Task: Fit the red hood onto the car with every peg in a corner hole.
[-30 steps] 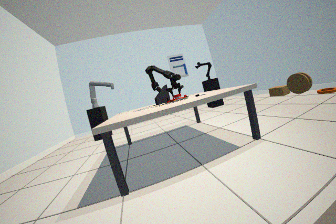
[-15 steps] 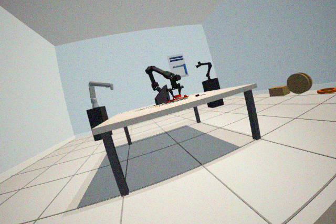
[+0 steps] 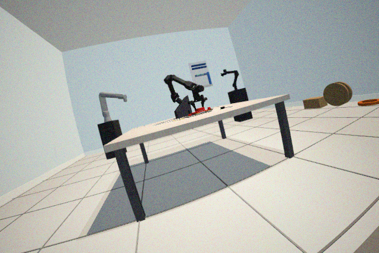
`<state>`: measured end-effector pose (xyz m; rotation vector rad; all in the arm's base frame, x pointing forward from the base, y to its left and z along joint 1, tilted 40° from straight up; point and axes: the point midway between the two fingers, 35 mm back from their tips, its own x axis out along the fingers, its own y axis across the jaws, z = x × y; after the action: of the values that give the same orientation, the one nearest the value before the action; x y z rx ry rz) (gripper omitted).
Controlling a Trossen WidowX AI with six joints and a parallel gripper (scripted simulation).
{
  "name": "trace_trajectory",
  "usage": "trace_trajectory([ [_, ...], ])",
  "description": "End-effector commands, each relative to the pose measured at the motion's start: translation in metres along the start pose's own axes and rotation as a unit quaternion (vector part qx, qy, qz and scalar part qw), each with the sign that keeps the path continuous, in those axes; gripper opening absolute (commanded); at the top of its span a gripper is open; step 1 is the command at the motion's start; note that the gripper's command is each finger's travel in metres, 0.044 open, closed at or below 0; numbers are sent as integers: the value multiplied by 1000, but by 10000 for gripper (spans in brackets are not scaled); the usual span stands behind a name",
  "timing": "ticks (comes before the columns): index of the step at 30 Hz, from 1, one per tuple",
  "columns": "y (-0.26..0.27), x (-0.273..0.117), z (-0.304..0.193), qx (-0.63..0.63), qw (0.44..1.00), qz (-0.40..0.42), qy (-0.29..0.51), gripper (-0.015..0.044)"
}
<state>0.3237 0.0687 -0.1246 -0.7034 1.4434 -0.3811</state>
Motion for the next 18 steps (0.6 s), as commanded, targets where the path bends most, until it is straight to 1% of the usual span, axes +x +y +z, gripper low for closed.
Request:
trace_trajectory([
  [1, 0, 2, 0, -3, 1000, -2, -1, 0],
  [9, 0, 1, 0, 0, 1000, 0, 0, 0],
  [18, 0, 2, 0, 0, 1000, 0, 0, 236],
])
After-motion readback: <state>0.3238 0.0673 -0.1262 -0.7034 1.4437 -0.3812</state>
